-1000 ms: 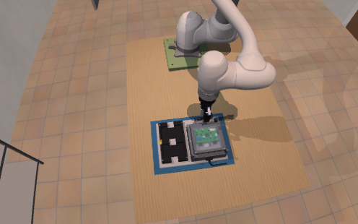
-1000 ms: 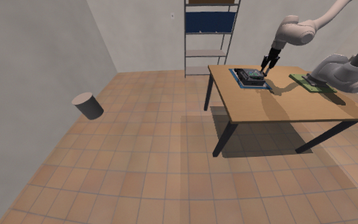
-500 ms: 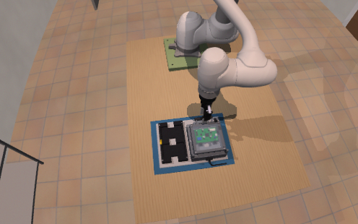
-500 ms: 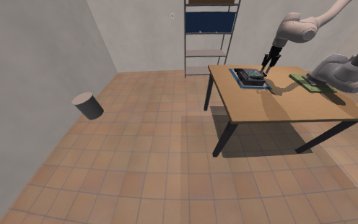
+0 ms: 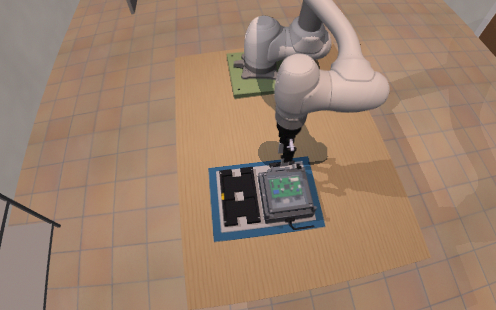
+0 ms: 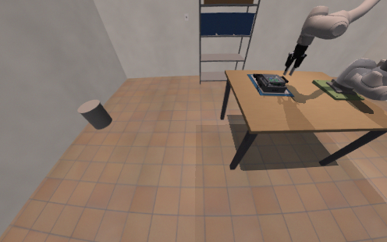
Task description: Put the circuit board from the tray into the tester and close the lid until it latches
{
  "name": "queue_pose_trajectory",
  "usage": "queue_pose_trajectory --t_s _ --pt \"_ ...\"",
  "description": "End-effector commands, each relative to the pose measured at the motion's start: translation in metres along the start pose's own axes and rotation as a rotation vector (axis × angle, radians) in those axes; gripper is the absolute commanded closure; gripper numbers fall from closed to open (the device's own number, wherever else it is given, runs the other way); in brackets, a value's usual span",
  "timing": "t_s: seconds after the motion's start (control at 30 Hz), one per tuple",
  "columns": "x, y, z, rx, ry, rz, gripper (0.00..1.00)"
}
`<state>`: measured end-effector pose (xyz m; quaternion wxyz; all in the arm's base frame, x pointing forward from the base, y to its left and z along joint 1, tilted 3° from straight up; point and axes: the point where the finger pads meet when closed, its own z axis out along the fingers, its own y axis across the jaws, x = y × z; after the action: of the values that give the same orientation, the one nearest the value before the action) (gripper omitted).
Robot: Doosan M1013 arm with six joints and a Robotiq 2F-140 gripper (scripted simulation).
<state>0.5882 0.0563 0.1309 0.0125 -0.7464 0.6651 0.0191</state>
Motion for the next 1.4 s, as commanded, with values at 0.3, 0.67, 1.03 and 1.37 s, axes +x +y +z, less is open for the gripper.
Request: queue_pose_trajectory --t_s 0.3,0.67,1.03,1.37 --pt "0.000 0.000 -0.029 0.000 0.000 0.000 0.70" --pt "0.000 0.000 -0.046 0.000 0.000 0.000 0.70" --pt "0.000 0.000 -0.048 0.000 0.000 0.000 0.00" --pt "0.000 0.000 -0.048 0.000 0.000 0.000 0.00"
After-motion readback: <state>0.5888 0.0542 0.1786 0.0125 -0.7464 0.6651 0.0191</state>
